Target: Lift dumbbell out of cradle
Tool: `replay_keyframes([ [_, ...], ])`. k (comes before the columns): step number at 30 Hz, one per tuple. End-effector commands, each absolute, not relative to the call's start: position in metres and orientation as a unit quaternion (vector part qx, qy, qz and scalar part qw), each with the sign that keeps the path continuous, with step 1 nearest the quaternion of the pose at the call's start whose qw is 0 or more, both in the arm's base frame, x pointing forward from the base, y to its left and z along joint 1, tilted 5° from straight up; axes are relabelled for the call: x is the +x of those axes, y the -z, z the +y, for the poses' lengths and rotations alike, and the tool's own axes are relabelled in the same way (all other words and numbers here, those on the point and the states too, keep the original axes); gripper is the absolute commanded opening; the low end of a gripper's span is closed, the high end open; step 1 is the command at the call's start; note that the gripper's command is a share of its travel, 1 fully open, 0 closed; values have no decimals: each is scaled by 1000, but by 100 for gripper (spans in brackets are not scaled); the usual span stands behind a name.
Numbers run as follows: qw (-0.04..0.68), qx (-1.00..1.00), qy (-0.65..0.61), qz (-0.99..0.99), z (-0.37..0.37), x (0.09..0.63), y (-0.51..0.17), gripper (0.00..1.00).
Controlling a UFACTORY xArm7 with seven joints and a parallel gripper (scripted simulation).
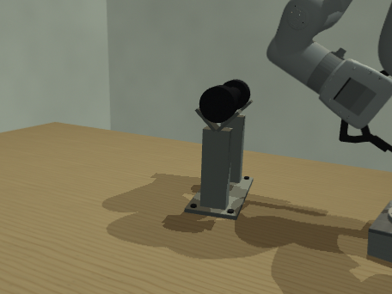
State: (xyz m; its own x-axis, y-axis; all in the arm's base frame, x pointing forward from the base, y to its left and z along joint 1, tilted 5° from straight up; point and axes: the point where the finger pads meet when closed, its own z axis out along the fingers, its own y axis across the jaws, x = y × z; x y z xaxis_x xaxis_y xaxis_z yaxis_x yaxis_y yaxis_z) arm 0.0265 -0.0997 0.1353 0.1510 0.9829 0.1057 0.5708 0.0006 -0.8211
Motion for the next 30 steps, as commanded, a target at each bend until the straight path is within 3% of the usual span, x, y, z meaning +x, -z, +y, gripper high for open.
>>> replay_keyframes([
  [1,383,-655,-268,-594,-100,27,-136,100],
  [18,382,-655,-267,-595,-100,28,-136,100],
  [21,332,-670,-235,-621,-101,70,-154,100],
  [23,332,-670,-235,-621,-101,70,-154,100],
  [24,295,-680,-208,-639,-100,97,-170,100],
  [27,295,-680,-208,-639,-100,97,-170,100],
  [28,247,-690,-176,-657,-100,132,-188,100],
  [30,247,-690,-176,-657,-100,132,-188,100],
])
